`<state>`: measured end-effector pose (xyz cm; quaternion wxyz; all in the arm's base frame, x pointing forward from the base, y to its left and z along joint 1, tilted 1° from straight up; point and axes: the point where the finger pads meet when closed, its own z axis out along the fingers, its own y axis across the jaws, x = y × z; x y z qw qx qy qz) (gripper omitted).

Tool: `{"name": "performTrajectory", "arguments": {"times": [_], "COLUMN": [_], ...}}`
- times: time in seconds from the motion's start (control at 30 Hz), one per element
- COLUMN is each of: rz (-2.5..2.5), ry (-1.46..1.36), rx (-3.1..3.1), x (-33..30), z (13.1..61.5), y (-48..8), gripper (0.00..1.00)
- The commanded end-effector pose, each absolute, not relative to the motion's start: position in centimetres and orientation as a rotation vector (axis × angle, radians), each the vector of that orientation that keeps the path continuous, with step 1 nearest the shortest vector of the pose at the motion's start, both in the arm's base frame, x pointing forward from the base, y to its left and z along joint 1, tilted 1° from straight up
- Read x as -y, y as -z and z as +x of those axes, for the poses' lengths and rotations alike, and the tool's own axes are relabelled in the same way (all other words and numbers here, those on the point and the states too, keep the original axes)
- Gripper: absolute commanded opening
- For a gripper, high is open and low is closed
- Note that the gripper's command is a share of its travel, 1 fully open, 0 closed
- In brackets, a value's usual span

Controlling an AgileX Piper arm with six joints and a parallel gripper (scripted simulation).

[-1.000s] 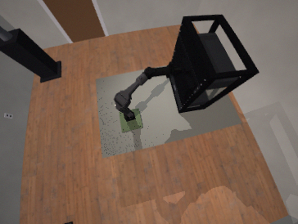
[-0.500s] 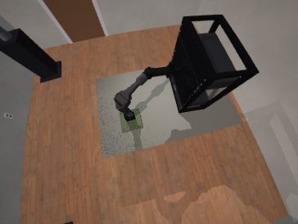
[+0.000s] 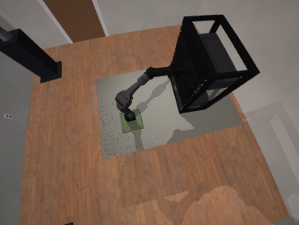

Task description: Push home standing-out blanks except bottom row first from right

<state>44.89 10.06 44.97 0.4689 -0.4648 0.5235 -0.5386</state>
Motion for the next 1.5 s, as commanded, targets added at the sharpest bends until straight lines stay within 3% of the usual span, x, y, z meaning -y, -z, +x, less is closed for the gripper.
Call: {"name": "performTrajectory", "arguments": {"times": [0.0, 1.47], "rz": [-1.140, -1.140], "ry": [1.321, 1.321], "rx": [-1.282, -1.282], "x": [-10.1, -9.8], "z": [45.0, 47.3], "y": [-45.0, -44.8], "gripper": [0.00, 0.00]}}
